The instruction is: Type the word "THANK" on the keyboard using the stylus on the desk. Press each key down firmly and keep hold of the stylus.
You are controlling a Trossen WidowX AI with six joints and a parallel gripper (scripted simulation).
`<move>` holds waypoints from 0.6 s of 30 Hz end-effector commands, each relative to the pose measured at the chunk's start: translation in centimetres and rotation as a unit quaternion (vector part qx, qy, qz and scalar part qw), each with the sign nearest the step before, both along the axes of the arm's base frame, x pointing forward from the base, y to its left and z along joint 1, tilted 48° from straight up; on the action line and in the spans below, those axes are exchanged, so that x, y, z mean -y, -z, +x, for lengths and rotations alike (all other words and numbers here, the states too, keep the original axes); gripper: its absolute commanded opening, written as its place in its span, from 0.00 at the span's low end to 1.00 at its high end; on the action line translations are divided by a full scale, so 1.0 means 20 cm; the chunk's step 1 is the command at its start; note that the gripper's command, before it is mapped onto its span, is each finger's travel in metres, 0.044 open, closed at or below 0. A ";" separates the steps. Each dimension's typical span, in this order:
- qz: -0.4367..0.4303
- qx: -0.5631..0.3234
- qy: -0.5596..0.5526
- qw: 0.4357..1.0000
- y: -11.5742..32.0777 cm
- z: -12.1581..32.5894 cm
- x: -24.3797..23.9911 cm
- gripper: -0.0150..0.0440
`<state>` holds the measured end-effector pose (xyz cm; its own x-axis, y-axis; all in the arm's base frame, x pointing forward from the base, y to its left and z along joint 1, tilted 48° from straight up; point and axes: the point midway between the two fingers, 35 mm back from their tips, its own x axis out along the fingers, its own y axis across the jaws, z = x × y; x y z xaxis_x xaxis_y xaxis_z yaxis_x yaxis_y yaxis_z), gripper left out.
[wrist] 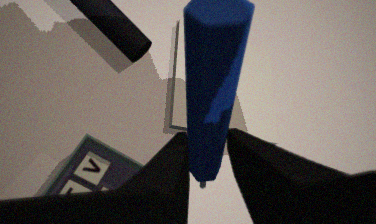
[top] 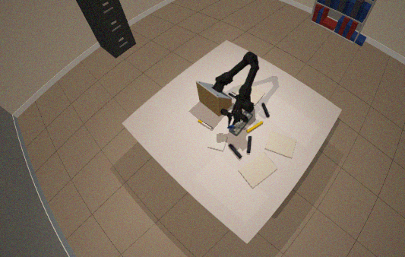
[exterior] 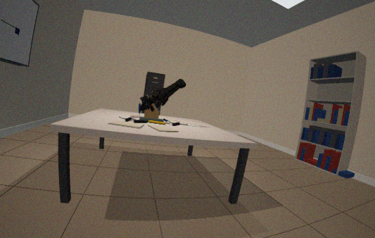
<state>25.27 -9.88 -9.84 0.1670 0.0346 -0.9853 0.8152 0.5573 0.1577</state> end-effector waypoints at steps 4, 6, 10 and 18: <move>-0.032 0.073 0.072 0.994 -0.10 0.05 -0.01 0.25; -0.036 0.095 0.090 0.991 -0.13 0.06 -0.02 0.25; -0.041 0.138 0.127 0.981 -0.19 0.08 -0.03 0.25; -0.040 0.187 0.166 0.967 -0.26 0.10 -0.05 0.25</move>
